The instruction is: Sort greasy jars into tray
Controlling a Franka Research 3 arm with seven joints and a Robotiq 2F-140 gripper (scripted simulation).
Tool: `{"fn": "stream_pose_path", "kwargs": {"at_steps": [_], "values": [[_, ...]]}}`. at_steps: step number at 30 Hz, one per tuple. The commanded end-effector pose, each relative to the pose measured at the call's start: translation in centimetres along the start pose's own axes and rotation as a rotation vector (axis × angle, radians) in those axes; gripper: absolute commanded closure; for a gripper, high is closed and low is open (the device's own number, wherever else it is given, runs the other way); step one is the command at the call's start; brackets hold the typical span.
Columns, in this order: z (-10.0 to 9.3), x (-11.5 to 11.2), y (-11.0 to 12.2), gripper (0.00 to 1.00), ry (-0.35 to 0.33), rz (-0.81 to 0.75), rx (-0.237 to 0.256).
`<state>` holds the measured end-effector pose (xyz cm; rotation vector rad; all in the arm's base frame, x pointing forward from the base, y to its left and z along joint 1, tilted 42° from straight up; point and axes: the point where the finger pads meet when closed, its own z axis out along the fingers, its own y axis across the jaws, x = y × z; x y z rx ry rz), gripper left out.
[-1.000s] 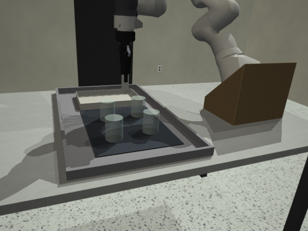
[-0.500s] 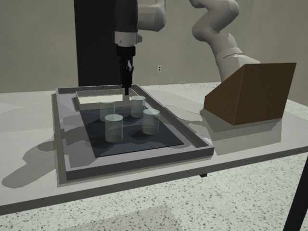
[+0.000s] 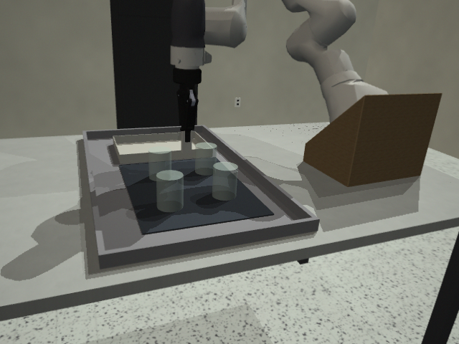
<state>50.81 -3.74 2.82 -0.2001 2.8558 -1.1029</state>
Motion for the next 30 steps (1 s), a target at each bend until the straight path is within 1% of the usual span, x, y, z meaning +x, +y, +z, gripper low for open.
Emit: {"fn": "stream_pose_path", "kwargs": {"at_steps": [1,30], "values": [[0.01,-0.1,0.0,1.0,-0.004,0.006,-0.001],[0.02,0.23,0.0,1.0,-0.004,0.006,-0.001]]}}
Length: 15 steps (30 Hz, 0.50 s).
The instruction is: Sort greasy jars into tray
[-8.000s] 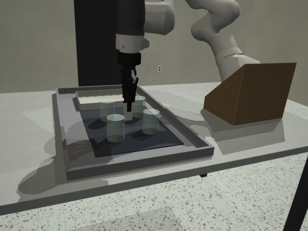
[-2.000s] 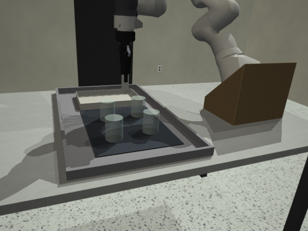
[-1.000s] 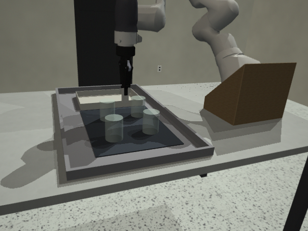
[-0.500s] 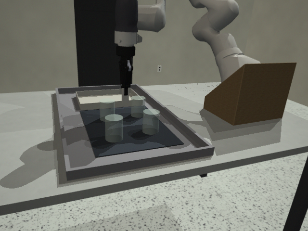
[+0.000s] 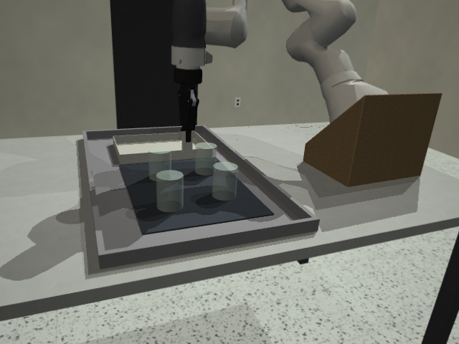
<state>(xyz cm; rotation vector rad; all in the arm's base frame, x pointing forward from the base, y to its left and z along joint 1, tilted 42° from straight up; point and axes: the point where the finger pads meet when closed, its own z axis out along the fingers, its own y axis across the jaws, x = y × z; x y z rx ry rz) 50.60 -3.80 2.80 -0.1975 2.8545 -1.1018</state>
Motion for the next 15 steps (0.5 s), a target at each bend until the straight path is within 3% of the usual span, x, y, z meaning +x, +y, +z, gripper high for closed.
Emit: {"fn": "stream_pose_path", "kwargs": {"at_steps": [1,15], "values": [[-0.01,0.03,0.01,1.0,-0.003,0.004,-0.001],[-0.01,0.19,0.01,1.0,-0.003,0.004,-0.001]]}}
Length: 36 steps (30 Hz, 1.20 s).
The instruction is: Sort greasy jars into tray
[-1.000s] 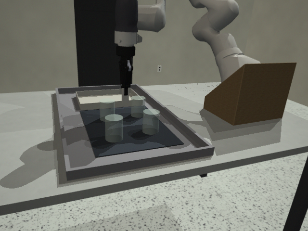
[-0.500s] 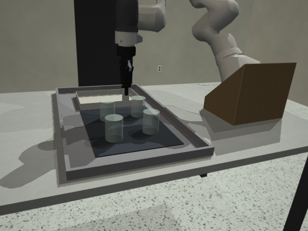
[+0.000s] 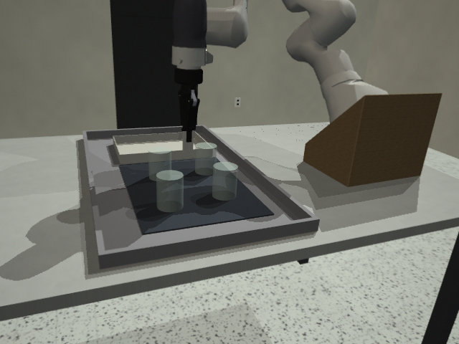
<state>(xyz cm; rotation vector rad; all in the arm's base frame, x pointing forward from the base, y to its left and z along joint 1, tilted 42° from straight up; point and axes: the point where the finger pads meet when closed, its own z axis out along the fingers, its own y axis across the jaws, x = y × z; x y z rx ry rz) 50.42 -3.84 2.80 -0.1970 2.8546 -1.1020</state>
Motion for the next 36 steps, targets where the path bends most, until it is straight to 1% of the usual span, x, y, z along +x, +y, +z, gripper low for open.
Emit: {"fn": "stream_pose_path", "kwargs": {"at_steps": [1,36], "values": [[-0.02,0.01,0.03,1.0,-0.003,0.004,-0.001],[-0.02,0.43,0.03,1.0,-0.003,0.004,-0.001]]}}
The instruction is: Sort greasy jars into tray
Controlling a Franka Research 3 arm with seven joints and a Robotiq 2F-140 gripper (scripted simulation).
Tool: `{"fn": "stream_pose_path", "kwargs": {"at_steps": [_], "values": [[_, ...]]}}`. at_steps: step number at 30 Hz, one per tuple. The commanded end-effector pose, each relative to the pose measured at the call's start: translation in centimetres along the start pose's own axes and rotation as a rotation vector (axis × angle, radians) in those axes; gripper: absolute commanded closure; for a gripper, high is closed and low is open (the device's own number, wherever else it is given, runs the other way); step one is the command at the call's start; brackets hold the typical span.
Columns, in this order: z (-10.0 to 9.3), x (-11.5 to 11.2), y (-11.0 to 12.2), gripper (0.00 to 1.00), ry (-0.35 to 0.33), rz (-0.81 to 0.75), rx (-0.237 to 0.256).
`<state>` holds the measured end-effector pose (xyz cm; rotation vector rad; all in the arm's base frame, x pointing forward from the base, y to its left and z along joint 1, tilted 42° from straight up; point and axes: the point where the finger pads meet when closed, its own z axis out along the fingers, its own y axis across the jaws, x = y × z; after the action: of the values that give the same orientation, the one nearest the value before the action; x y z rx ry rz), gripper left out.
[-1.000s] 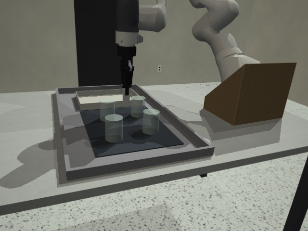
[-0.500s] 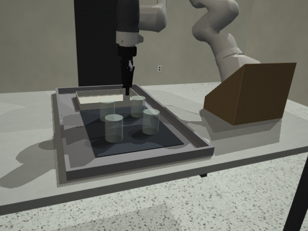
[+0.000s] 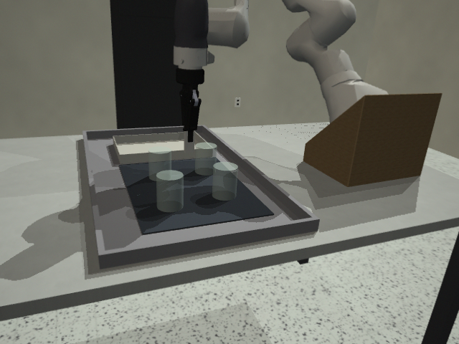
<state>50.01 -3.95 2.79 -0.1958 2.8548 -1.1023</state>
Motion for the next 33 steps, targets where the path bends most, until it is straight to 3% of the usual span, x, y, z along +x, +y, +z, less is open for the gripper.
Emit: {"fn": "stream_pose_path", "kwargs": {"at_steps": [1,33], "values": [[-0.05,0.02,0.06,1.0,-0.003,0.003,-0.001],[-0.05,0.39,0.06,1.0,-0.003,0.003,-0.001]]}}
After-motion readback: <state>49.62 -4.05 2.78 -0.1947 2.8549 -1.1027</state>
